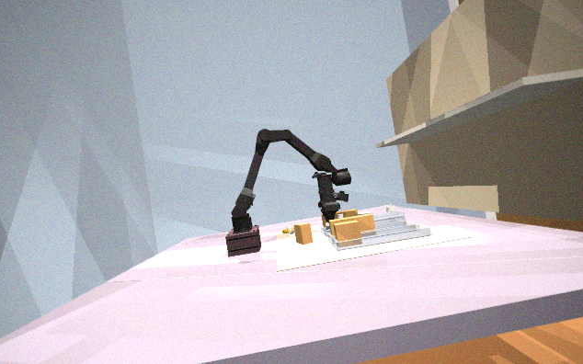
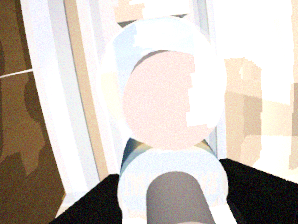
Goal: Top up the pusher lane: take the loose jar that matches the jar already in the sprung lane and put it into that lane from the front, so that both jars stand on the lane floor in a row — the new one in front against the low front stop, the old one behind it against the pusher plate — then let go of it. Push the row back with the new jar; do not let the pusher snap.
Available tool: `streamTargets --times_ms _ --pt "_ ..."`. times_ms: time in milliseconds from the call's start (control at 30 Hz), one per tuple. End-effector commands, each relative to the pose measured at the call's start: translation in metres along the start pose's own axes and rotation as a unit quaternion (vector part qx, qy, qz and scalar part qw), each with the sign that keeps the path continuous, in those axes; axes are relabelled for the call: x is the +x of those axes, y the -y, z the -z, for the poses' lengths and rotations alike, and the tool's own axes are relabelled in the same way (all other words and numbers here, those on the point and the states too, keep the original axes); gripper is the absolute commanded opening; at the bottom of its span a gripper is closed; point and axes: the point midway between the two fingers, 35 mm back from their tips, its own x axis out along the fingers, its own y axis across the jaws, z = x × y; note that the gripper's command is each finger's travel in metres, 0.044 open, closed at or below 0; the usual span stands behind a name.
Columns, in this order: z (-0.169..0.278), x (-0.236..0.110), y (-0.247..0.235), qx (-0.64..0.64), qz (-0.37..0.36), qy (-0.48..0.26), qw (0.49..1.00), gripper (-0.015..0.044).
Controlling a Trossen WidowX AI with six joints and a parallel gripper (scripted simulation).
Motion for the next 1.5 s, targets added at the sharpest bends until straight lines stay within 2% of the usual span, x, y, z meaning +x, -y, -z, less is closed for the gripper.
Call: streamTargets --times_ms 0,1200,1467 --pt "-0.0016 -0.0008 0.0003 -0.002 0.001 0.006 1.000 0.0000" --pt "0.0054 0.0002 -0.0001 -0.002 0.001 0.006 1.000 0.0000" --pt "0.0055 0.0007 0.0000 -0.002 0.001 0.006 1.000 0.0210"
